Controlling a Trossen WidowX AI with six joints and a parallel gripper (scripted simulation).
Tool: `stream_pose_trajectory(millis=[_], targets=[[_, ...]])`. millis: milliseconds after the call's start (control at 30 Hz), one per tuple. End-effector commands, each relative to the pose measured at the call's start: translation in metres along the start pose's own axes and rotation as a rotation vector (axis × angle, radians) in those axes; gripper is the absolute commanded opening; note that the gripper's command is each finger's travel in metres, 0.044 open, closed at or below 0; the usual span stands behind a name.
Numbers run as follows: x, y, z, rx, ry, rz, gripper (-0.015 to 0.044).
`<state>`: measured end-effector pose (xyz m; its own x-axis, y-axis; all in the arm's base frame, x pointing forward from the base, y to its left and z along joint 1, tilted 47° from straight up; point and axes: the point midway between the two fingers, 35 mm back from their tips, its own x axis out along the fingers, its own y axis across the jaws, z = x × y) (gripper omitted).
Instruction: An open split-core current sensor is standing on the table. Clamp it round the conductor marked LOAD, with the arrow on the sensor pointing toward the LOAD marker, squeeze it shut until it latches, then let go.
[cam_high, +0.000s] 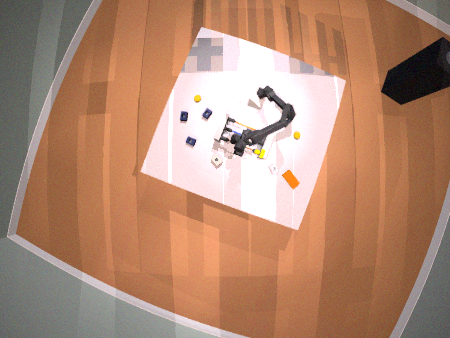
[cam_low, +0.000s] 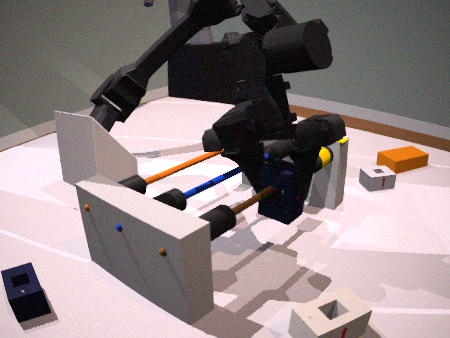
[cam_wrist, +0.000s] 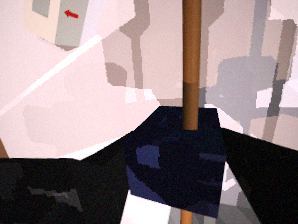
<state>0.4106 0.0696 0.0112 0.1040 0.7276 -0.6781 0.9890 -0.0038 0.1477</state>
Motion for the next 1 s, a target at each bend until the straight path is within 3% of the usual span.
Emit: stream_pose_trajectory(millis=[0,900,967], targets=[[0.0002,0.0,-0.0001,0.0,0.0,-0.001,0.0],[0.0043,-0.0098,0.0002,-0.001,-0.001,0.058,0.0],[-0.0009,-0.0077,0.001,-0.002,-0.002,0.064,0.0053]])
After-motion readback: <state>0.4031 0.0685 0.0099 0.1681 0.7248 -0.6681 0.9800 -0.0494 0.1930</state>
